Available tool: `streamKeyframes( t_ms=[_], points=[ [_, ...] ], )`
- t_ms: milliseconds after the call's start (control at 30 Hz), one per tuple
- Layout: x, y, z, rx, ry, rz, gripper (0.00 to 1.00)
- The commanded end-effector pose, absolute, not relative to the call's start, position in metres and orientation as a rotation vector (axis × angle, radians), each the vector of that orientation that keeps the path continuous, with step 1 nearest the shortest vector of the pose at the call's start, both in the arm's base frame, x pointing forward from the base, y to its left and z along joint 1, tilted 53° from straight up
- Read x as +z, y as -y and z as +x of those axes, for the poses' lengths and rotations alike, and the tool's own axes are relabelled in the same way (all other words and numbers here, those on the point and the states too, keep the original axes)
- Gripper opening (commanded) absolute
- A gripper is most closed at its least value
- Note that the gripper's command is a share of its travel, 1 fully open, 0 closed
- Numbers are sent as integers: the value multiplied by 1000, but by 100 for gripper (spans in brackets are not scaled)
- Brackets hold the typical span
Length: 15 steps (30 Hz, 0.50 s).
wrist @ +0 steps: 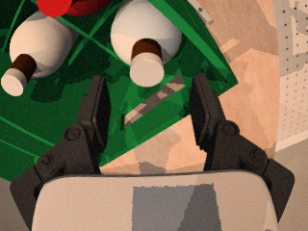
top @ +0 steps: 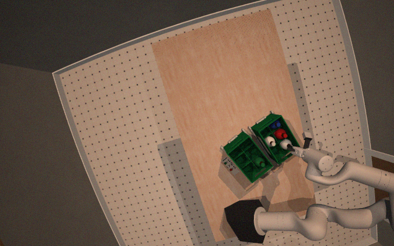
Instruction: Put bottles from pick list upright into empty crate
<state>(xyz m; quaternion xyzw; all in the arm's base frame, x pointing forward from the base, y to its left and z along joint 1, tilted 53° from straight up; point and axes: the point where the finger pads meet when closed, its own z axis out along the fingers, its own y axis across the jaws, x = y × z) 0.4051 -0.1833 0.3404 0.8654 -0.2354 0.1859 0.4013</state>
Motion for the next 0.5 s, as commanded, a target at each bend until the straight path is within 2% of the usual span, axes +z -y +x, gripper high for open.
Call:
streamKeyframes(
  t_ms=[0, 467],
  points=[
    [337, 188, 406, 472, 595, 2188, 65],
    [328, 200, 408, 472, 595, 2188, 65]
  ],
)
